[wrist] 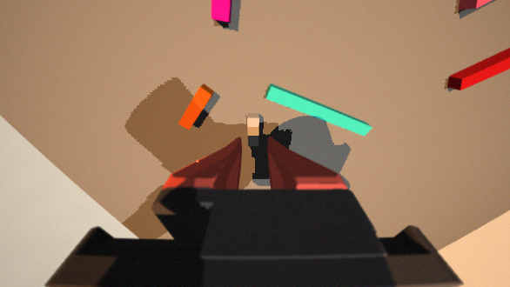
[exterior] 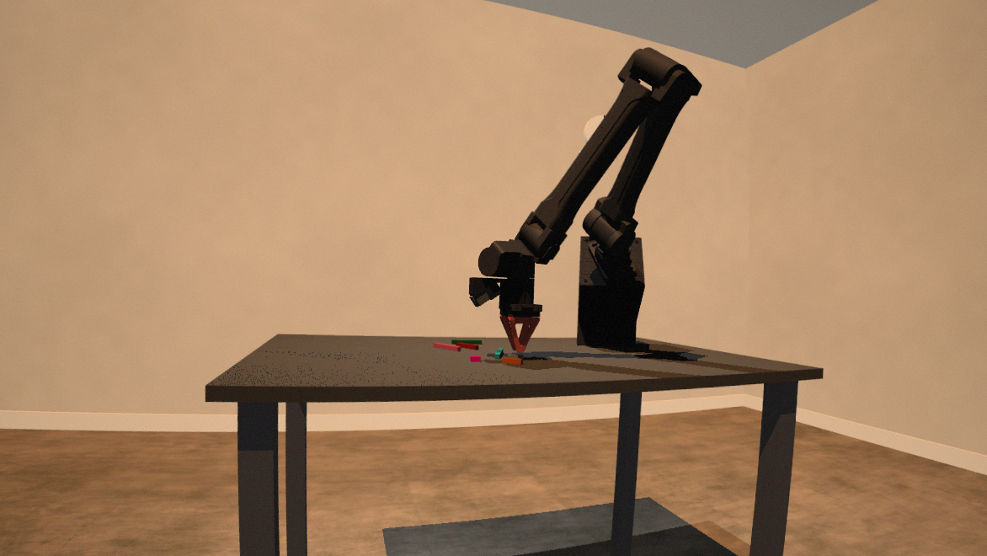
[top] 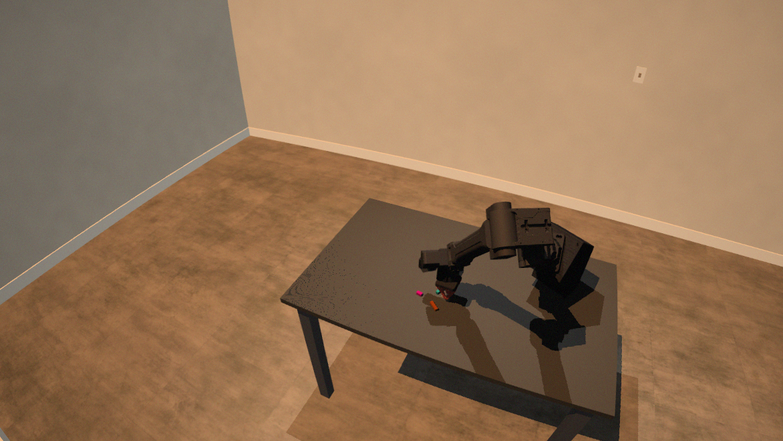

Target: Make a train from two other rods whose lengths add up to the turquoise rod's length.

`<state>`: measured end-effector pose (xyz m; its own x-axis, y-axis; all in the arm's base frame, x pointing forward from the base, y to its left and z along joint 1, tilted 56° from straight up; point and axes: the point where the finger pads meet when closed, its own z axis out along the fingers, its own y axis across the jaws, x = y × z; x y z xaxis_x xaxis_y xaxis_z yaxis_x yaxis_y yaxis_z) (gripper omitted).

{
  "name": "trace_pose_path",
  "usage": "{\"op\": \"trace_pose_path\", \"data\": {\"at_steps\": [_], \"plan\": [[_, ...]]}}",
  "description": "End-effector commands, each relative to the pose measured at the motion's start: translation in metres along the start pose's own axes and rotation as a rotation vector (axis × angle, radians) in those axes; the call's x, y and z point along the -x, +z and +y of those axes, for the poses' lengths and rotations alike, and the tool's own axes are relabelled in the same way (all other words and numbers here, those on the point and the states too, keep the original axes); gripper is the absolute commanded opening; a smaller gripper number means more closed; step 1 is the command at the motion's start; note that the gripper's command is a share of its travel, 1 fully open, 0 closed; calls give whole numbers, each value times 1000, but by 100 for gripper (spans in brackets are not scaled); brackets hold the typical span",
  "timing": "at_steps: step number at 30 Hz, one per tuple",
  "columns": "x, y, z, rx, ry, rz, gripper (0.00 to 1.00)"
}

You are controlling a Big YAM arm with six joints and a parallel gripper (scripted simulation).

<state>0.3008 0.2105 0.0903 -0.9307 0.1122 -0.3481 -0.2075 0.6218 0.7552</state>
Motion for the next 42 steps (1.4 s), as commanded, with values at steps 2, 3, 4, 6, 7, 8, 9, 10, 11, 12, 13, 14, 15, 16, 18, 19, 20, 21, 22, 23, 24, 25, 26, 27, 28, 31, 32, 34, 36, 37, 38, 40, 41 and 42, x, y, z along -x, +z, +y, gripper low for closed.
{"op": "trace_pose_path", "data": {"at_steps": [2,3,4,6,7,8,9,10,11,12,13,14,15,16,18,19,20,21,22,23,24,25,26,27,28,31,32,34,36,37,38,40,41,42], "plan": [[8,-4,10,10,-8,-18,24],[8,-4,10,10,-8,-18,24],[8,-4,10,10,-8,-18,24],[8,-4,10,10,-8,-18,24],[8,-4,10,10,-8,-18,24],[8,-4,10,10,-8,-18,24],[8,-4,10,10,-8,-18,24],[8,-4,10,10,-8,-18,24],[8,-4,10,10,-8,-18,24],[8,-4,10,10,-8,-18,24],[8,-4,10,10,-8,-18,24],[8,-4,10,9,-8,-17,24],[8,-3,10,9,-7,-16,24],[8,-3,10,8,-6,-15,24],[8,-3,11,9,-8,-16,24],[8,-3,11,10,-8,-16,24],[8,-3,11,10,-8,-15,24],[9,-3,11,9,-7,-15,24],[9,-3,11,10,-8,-17,24],[9,-3,11,10,-9,-17,24],[9,-3,11,10,-8,-17,24],[9,-3,11,10,-8,-17,24],[9,-3,11,10,-8,-17,24],[9,-3,11,9,-8,-16,24],[8,-3,10,9,-7,-15,24],[8,-3,10,9,-6,-15,24],[8,-3,10,9,-6,-15,24],[8,-3,10,9,-6,-15,24],[8,-3,10,9,-6,-15,24],[8,-3,10,9,-6,-15,24],[8,-3,10,9,-6,-15,24],[8,-3,10,9,-6,-15,24],[8,-3,10,9,-6,-15,24],[8,-3,10,9,-6,-15,24]]}}
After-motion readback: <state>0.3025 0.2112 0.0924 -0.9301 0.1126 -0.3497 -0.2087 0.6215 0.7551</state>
